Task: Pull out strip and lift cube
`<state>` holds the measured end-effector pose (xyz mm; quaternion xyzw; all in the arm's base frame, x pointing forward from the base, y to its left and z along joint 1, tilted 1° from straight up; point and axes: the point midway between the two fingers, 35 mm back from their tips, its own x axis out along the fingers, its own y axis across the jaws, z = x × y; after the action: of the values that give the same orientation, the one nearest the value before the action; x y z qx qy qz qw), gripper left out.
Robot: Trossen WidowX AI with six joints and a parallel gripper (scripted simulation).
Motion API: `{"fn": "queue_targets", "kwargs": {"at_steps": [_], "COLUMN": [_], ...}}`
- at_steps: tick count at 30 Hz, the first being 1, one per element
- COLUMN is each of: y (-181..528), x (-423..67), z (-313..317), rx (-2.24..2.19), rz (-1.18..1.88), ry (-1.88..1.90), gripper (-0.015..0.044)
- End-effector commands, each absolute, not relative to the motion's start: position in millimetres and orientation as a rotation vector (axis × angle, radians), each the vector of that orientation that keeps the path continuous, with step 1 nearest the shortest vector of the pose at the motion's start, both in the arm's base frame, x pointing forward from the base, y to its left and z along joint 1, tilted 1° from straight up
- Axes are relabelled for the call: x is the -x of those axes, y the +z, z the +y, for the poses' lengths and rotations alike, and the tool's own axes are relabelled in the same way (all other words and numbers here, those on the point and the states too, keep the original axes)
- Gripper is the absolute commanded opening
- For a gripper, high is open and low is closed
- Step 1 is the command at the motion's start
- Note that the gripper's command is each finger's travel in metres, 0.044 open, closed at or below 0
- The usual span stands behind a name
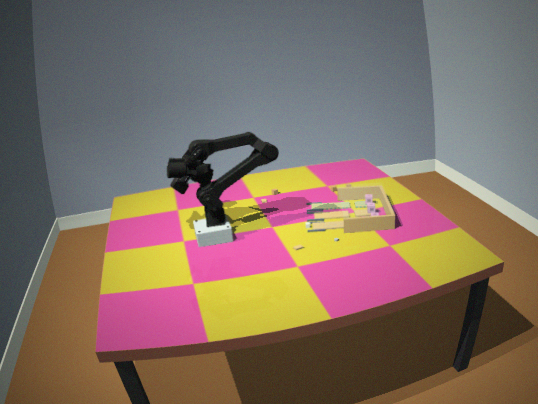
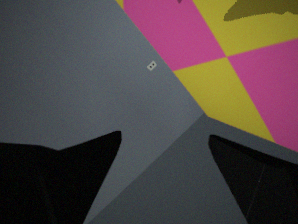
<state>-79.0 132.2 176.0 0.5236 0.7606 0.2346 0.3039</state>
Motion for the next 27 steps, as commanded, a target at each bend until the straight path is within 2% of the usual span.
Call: {"fn": "queue_targets", "kwargs": {"at_steps": [1,8,13,20,27], "y": [176.8,175.9,166.7,157.3,148.0], "x": [80.4,127.5,154.9,166.3,142.9], "z": [131.4,91.3,43.2,-28.8,-110.2], "rx": [-1.383,-1.13,-0.827,-0.429,-0.03], "rz": [2.029,2.399,2.548,2.591,2.422], "ry": [0.613,0.306,0.066,-0.268,-0.602], "gripper": [0.04,0.04,0.04,0.04,0.04]}}
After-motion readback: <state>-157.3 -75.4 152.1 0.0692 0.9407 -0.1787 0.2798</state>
